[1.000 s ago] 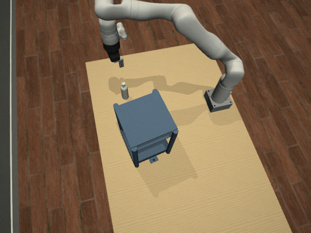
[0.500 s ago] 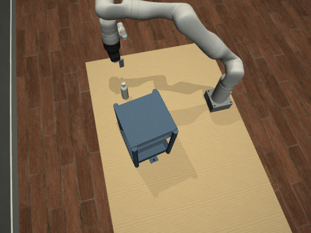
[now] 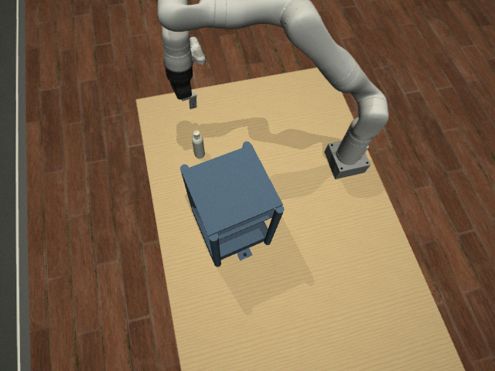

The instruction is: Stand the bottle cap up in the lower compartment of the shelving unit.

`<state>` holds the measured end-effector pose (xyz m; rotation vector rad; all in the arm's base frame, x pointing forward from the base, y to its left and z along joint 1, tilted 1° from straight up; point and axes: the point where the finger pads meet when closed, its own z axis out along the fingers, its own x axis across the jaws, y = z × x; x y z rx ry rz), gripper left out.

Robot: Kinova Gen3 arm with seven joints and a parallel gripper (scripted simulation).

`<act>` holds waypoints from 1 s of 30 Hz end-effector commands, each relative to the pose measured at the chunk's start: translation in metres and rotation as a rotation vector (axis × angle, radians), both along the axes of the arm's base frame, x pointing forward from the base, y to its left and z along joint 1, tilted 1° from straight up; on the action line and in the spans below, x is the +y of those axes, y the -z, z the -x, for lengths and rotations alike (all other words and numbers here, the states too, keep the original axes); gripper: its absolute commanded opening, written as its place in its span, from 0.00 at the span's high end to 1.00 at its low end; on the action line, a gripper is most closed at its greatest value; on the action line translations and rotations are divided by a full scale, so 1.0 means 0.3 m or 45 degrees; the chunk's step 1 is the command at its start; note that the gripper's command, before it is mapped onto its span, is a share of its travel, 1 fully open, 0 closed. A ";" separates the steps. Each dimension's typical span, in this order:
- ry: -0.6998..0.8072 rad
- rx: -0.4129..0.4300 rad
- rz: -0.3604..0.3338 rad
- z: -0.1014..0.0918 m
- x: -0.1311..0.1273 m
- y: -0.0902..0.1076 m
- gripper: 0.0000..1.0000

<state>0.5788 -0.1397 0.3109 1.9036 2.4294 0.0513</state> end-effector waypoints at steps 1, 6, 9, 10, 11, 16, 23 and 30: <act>0.012 -0.036 -0.010 0.003 0.000 -0.011 0.00; 0.013 -0.085 -0.020 0.006 0.001 0.001 0.00; 0.013 -0.119 -0.028 0.009 0.003 0.009 0.00; 0.012 -0.133 -0.032 0.007 0.002 0.013 0.00; 0.012 -0.147 -0.036 0.006 0.002 0.016 0.00; 0.010 -0.193 -0.047 0.004 0.001 0.027 0.00; 0.010 -0.317 -0.074 0.005 0.001 0.054 0.00; 0.009 -0.441 -0.102 0.006 0.000 0.084 0.00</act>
